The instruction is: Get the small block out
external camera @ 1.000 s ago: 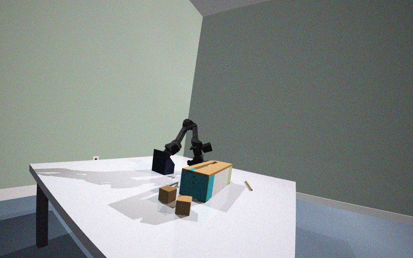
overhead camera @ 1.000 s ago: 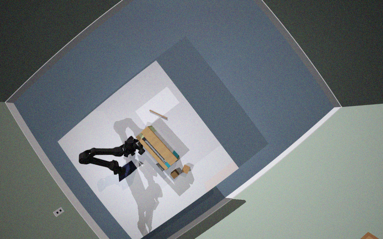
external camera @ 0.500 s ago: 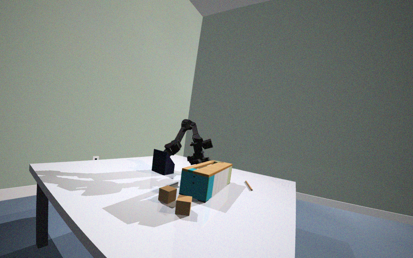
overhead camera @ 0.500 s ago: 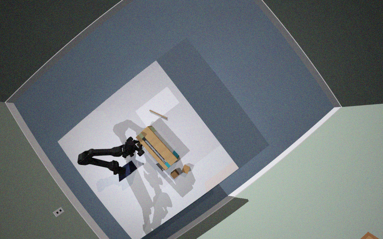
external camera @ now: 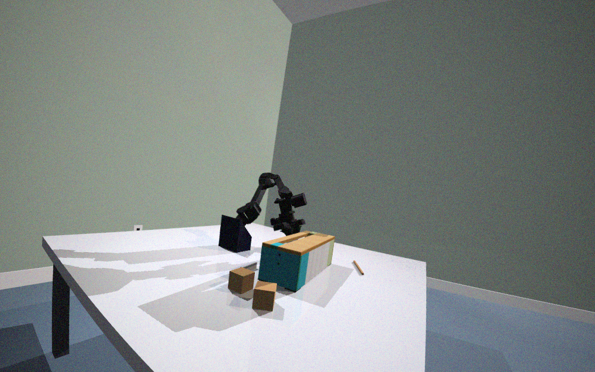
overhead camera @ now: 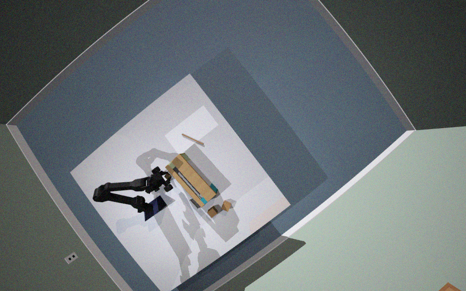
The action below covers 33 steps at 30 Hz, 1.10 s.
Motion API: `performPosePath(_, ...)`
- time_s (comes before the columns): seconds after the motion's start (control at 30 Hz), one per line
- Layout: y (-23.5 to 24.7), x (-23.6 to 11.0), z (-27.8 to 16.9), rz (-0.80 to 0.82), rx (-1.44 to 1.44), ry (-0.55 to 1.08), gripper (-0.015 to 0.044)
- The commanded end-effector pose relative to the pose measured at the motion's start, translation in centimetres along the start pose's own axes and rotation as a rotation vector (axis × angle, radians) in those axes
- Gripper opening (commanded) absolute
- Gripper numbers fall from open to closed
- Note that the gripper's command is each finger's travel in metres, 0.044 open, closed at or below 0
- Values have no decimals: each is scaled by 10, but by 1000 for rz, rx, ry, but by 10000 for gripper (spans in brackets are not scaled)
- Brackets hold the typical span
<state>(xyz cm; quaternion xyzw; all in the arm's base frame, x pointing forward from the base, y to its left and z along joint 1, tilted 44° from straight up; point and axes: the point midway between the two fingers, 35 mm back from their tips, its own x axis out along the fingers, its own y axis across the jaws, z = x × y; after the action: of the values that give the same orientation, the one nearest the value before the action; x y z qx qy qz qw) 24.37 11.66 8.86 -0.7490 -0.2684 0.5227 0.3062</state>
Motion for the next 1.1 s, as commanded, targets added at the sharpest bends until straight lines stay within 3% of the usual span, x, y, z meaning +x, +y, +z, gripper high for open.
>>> performPosePath(0.0,-2,-4,-3,-8,140,3,0)
performPosePath(1.07,0,-26,-1,-3,1424,-47,0)
